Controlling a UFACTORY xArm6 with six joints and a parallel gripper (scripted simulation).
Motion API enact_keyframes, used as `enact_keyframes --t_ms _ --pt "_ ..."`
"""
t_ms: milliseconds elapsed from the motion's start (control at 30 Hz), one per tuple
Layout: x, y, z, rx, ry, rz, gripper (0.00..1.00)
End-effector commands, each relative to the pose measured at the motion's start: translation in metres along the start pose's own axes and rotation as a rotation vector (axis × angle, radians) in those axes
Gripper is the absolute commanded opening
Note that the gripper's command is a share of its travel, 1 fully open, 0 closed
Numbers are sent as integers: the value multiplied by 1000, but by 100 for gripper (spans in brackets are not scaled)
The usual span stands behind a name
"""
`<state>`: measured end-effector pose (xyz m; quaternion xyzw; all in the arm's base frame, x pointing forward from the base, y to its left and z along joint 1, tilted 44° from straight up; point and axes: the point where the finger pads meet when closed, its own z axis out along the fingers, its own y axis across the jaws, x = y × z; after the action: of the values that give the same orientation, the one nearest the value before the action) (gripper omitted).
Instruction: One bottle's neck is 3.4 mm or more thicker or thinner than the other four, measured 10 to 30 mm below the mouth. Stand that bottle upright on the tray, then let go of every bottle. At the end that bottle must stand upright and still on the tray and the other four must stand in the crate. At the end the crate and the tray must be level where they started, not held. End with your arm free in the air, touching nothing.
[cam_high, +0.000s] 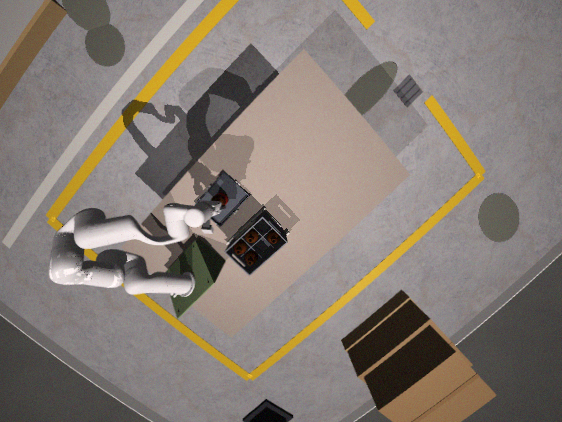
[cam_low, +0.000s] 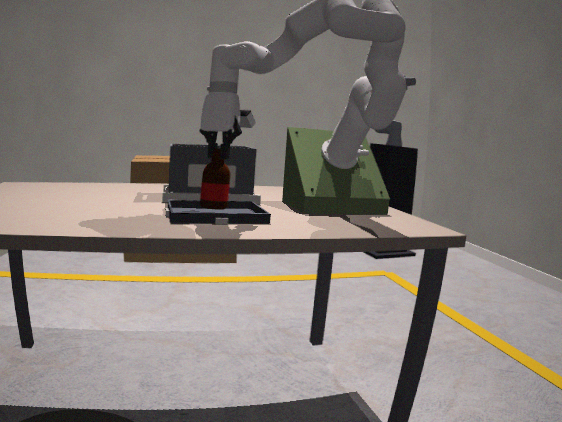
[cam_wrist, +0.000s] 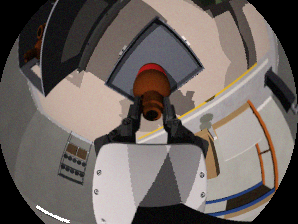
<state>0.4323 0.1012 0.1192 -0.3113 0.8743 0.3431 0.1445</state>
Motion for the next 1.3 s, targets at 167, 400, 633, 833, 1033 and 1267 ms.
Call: enact_keyframes --t_ms 167,400,633,833,1033,1267 --pt "-1 -1 2 3 -2 -1 0" --pt "-1 -1 5 3 -2 -1 0" --pt "-1 -1 8 3 -2 -1 0" --pt "-1 -1 11 3 -2 -1 0" --pt "-1 -1 12 3 -2 -1 0" --pt "-1 -1 14 3 -2 -1 0"
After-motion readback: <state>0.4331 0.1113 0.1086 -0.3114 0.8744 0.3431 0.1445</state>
